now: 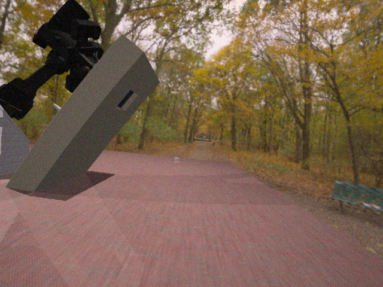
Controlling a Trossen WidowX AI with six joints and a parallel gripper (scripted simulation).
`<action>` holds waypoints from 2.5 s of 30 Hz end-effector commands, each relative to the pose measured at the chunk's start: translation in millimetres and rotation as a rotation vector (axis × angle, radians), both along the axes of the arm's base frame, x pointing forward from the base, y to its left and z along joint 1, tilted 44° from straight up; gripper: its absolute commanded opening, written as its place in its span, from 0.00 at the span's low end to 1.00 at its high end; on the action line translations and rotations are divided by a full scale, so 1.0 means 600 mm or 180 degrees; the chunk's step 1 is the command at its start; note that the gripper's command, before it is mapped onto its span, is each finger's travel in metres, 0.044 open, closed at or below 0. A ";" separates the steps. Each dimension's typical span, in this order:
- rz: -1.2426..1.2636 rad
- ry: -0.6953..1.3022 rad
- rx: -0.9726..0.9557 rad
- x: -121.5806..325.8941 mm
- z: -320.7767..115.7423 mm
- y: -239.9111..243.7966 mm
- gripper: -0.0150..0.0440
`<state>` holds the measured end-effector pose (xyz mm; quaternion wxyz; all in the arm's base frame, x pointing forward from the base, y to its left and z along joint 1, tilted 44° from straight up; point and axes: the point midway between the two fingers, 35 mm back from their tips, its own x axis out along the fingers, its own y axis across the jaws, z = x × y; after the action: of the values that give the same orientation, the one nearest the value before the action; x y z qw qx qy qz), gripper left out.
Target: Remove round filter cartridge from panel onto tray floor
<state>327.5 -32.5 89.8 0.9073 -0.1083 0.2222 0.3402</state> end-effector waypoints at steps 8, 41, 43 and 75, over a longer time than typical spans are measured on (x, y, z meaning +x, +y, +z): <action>-0.0021 0.0005 0.0018 0.016 -0.014 0.018 0.41; -0.0021 0.0005 0.0018 0.019 -0.012 0.016 0.41; -0.0021 0.0004 0.0018 0.021 -0.013 0.018 0.41; -0.0021 0.0004 0.0018 0.022 -0.014 0.019 0.41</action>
<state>339.3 -20.1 80.5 0.9076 -0.1036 0.2223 0.3406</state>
